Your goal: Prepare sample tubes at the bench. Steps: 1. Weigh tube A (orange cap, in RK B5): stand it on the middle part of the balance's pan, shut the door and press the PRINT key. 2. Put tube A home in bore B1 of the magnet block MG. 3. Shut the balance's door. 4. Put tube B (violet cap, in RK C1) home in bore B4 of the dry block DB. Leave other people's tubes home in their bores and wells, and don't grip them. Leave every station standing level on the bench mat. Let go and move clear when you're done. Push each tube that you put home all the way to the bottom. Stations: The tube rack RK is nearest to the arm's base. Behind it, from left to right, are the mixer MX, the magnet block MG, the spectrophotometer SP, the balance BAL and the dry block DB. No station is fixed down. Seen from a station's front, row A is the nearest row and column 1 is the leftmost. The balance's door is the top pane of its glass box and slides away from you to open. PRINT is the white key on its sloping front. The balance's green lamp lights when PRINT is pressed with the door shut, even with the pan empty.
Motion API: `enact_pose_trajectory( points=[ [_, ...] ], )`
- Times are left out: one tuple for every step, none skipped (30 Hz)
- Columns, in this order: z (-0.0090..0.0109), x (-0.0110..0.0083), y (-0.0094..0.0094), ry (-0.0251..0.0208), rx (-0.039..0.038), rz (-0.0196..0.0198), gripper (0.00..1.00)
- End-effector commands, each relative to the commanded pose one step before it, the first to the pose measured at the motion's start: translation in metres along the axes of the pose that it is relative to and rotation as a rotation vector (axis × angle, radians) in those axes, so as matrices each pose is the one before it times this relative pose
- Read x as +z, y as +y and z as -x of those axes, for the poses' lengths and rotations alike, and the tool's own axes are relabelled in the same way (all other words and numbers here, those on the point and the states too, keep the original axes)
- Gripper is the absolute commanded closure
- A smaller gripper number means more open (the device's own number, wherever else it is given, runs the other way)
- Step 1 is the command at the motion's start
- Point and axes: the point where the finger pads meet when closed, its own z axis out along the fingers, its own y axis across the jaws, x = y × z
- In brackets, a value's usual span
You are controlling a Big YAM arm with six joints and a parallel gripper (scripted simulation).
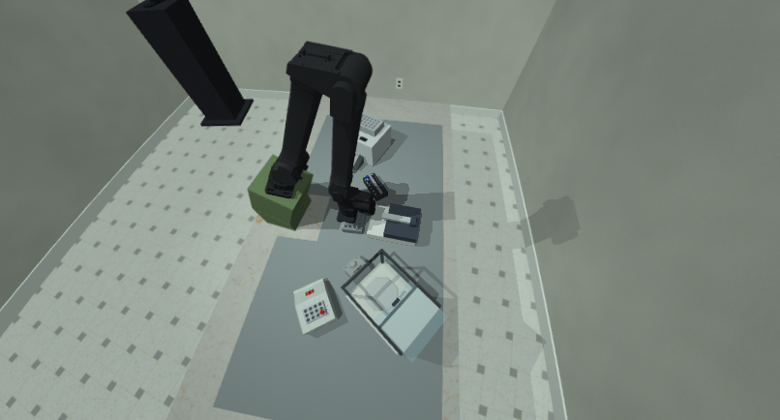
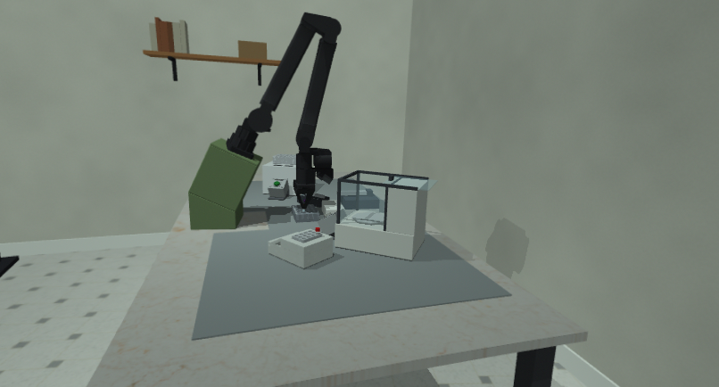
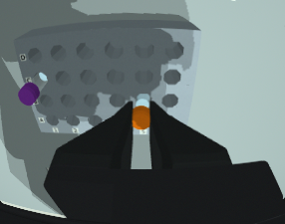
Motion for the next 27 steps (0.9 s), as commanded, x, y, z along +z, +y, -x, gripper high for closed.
enact_pose_trajectory(
  points=[
    [-0.00079, 0.00057, -0.00405, 0.00091, 0.00427, -0.00377, 0.91],
    [0.00003, -0.00001, -0.00013, -0.00004, -0.00001, -0.00017, 0.91],
    [0.00003, -0.00001, -0.00012, -0.00005, 0.00003, -0.00011, 0.91],
    [0.00002, -0.00001, -0.00013, -0.00004, 0.00002, -0.00015, 0.91],
    [-0.00132, -0.00121, 0.00311, 0.00058, -0.00235, 0.00375, 0.91],
    [0.0, 0.0, -0.00009, 0.0, 0.0, 0.0, 0.91],
    [-0.00001, 0.00002, -0.00018, 0.0, 0.0, 0.00002, 0.91],
    [0.0, 0.0, -0.0001, 0.0, 0.0, 0.0, 0.91],
    [0.0, 0.0, 0.0, 0.0, 0.0, 0.0, 0.91],
    [0.0, 0.0, 0.0, 0.0, 0.0, 0.0, 0.91],
    [0.0, 0.0, -0.0001, 0.0, 0.0, 0.0, 0.91],
    [0.00153, 0.00122, -0.00317, -0.00096, -0.00065, -0.00277, 0.91],
    [0.00002, -0.00001, -0.00015, -0.00003, 0.0, -0.00027, 0.91],
    [0.00001, -0.00001, -0.0003, 0.00008, 0.00021, -0.00114, 0.91],
    [0.00001, -0.00012, -0.00018, -0.00001, 0.00399, -0.00096, 0.91],
    [0.00003, -0.00001, -0.00014, 0.0, 0.0, -0.00032, 0.91],
    [0.00003, -0.00001, -0.00011, -0.00002, -0.00085, -0.00015, 0.91],
    [0.00004, -0.00001, -0.00006, -0.00006, -0.00019, 0.00012, 0.91],
    [0.00003, -0.00001, -0.00006, -0.00006, 0.00014, 0.0001, 0.91],
    [0.00007, 0.00009, -0.00014, -0.00002, -0.00136, 0.00023, 0.91],
    [0.0, -0.00011, -0.00007, -0.00004, 0.00224, -0.00044, 0.91],
    [0.00003, -0.00001, -0.00012, -0.00001, -0.00022, -0.00021, 0.91],
    [0.00008, 0.00009, -0.00015, -0.00002, -0.00204, 0.00016, 0.91],
    [0.00004, -0.00001, -0.00011, -0.00002, 0.00074, -0.00019, 0.91],
    [-0.00002, -0.0001, -0.00006, -0.00002, 0.00216, -0.00043, 0.91],
    [0.0, 0.0, 0.0, 0.0, 0.0, 0.0, 0.91],
    [0.0, 0.0, 0.0, 0.0, 0.0, 0.0, 0.91]
  ],
)
